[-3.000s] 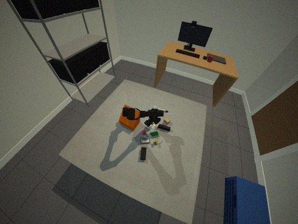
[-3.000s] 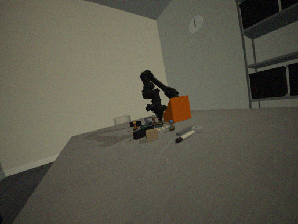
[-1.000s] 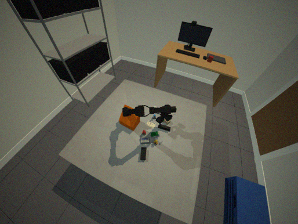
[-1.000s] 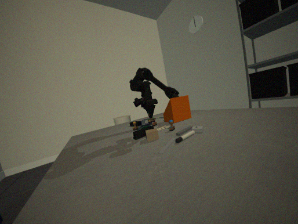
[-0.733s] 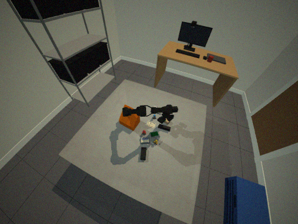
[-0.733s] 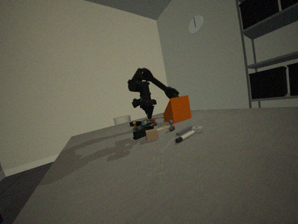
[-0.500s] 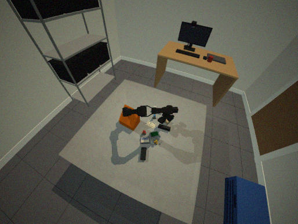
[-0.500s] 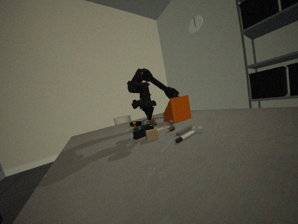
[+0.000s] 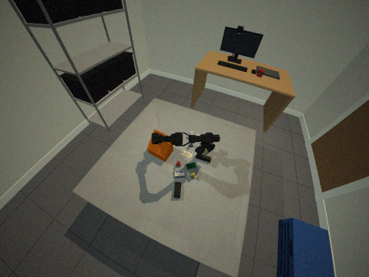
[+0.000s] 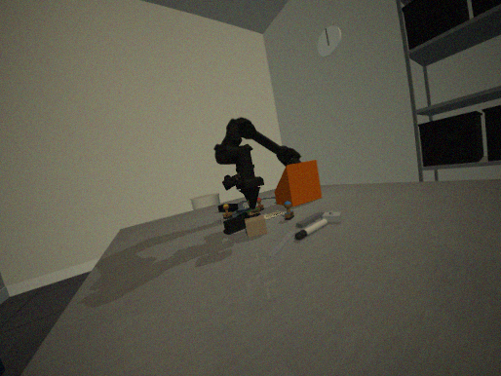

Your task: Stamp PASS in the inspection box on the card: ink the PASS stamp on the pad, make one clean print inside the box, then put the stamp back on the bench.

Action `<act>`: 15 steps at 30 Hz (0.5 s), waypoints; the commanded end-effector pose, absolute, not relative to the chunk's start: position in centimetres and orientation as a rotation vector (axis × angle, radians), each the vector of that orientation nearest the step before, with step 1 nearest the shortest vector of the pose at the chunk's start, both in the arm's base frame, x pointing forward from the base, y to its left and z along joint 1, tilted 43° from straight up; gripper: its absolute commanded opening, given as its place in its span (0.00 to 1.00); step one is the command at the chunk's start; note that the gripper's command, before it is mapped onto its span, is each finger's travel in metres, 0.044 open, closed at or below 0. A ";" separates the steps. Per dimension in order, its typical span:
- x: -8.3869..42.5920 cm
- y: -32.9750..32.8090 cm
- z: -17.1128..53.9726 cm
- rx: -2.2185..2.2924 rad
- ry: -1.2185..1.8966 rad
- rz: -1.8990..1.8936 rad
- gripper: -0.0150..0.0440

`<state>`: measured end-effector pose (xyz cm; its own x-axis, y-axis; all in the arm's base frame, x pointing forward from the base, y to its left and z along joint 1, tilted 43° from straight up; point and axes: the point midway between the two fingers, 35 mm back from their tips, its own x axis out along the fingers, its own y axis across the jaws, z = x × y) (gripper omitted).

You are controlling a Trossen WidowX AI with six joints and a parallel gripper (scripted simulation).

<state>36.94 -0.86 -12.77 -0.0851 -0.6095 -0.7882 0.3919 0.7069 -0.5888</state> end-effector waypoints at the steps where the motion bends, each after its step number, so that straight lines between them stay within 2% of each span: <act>1: 36.8 -1.4 -13.3 -0.198 1.430 -0.841 0.25; 15: 36.5 -3.0 -15.0 -0.200 1.430 -0.842 0.25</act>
<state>36.58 -2.50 -14.57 -0.0851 -0.6107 -0.7873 0.3919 0.7060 -0.5900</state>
